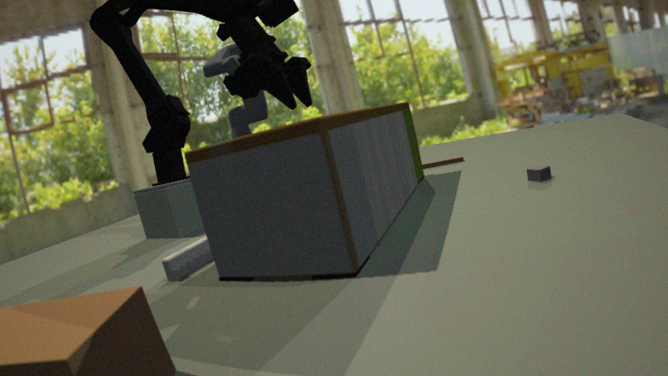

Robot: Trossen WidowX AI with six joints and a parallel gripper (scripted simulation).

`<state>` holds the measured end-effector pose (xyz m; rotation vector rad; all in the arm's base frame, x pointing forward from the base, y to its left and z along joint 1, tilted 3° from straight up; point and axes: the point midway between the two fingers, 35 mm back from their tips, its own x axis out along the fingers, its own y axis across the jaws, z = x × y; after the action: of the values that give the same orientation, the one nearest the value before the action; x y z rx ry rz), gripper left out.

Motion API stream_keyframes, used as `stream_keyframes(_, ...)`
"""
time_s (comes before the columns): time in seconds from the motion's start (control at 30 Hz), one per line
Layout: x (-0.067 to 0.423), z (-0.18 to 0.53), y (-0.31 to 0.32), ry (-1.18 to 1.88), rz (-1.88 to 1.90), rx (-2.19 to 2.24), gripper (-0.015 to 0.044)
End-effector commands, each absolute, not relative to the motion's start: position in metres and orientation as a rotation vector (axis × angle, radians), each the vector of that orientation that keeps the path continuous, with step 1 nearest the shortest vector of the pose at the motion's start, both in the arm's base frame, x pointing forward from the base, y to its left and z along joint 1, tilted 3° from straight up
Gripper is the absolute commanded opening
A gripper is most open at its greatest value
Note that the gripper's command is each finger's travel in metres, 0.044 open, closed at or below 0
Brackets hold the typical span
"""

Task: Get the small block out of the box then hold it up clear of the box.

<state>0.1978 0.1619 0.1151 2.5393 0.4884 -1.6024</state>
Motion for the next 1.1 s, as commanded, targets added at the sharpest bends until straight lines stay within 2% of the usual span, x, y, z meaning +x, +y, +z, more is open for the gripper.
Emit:
stream_keyframes(0.0, 0.199, 0.079, 0.165, 0.481, -1.606, 2.513, 0.0285)
stream_keyframes(0.13, 0.195, 0.027, 0.165, 0.480, -1.607, 2.512, 0.0285)
stream_keyframes(1.07, 0.197, -0.009, 0.169, 0.480, -1.607, 2.512, 0.0285)
